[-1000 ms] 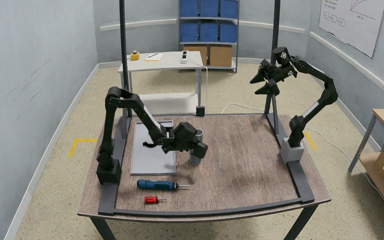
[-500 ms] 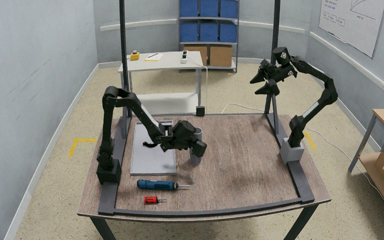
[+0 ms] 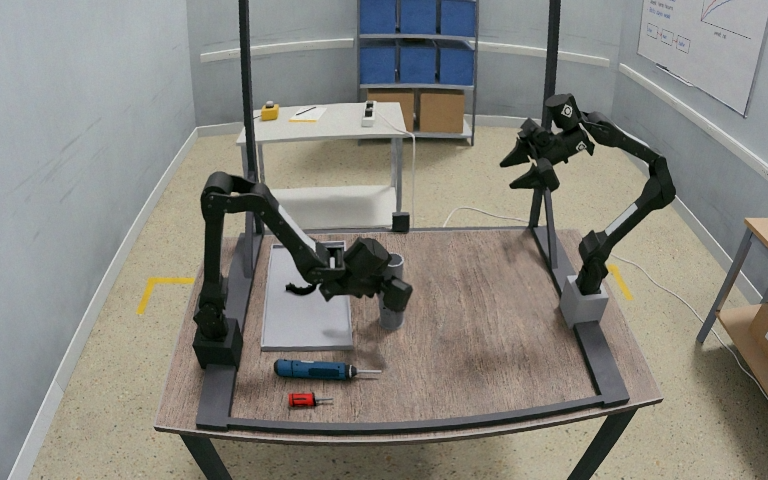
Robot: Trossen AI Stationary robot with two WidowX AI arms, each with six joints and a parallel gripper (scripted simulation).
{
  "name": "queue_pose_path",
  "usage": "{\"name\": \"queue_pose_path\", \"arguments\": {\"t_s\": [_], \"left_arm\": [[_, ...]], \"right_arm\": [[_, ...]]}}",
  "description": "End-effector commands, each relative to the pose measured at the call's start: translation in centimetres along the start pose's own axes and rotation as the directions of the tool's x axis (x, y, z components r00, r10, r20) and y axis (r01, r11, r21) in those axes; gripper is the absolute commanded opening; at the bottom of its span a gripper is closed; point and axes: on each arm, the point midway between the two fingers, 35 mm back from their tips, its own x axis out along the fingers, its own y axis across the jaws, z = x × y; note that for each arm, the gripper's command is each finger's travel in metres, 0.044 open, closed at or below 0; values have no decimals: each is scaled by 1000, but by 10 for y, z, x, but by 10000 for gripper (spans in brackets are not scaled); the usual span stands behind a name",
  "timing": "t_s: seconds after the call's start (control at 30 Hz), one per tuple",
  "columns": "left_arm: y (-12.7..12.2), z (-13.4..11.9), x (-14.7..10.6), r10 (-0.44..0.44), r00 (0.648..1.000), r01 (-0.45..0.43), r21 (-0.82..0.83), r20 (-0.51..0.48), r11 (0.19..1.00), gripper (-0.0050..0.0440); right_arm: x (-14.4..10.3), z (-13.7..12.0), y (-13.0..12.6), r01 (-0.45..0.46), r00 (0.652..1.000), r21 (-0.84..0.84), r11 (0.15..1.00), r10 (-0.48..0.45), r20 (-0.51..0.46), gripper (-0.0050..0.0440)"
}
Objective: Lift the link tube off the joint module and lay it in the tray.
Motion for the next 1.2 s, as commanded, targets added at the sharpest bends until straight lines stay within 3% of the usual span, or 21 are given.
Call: {"name": "queue_pose_path", "arguments": {"t_s": [0.0, 0.2, 0.33, 0.47, 0.6, 0.83, 0.9, 1.17], "left_arm": [[0, 4, -3, 1, 1000, -1, -1, 11, 1000, 440], [0, 4, -3, 1, 1000, -1, -1, 11, 1000, 440], [0, 4, 0, 1, 1000, -1, -1, 7, 1000, 440], [-1, 3, 19, 1, 1000, -1, 0, -3, 1000, 440], [-3, 8, 69, -2, 1000, 2, 4, -1, 1000, 440], [-4, -38, 161, -2, 990, 4, 11, -143, 1000, 440], [-4, -38, 161, -2, 990, 4, 11, -143, 1000, 440], [-3, -63, 224, -6, 992, 8, 10, -124, 1000, 440]], "right_arm": [[-24, 52, -5, 26, 998, -52, 998, -23, 64, 213], [-35, 68, -4, 26, 998, -52, 998, -23, 65, 213], [-35, 63, -1, 23, 998, -46, 999, -20, 57, 213], [-37, 50, 11, 20, 999, -36, 999, -18, 47, 213], [-45, 34, 29, 21, 999, -35, 999, -19, 46, 213], [-59, 6, 59, 20, 999, -33, 999, -18, 44, 213], [-59, 6, 59, 20, 999, -33, 999, -18, 44, 213], [-64, -6, 72, 20, 999, -29, 999, -19, 39, 213]]}}
